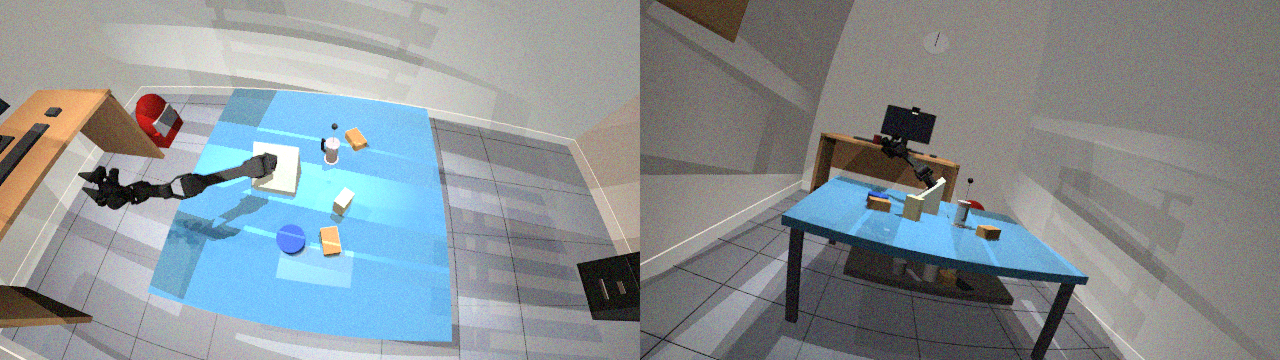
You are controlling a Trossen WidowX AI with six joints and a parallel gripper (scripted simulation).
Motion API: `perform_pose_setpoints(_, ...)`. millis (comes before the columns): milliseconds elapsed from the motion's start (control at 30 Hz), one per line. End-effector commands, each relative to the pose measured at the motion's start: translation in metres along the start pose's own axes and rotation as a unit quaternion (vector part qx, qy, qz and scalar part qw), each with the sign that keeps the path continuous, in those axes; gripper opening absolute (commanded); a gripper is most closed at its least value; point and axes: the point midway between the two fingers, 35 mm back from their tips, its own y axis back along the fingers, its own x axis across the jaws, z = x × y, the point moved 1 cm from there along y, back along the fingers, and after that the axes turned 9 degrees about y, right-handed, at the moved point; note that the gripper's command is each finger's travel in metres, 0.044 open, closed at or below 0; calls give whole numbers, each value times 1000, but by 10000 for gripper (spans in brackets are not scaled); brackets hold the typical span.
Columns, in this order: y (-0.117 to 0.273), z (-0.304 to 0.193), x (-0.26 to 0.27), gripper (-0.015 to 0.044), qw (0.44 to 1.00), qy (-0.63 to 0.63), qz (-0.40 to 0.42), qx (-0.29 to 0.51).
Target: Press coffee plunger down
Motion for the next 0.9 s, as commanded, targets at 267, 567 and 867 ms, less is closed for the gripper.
perform_pose_setpoints(267, 22, -35, -27, 440, 999, 28, -38, 17)
perform_pose_setpoints(567, 85, -114, -77, 440, 986, 92, -120, 68)
perform_pose_setpoints(867, 162, -191, -110, 440, 959, 155, -191, 138)
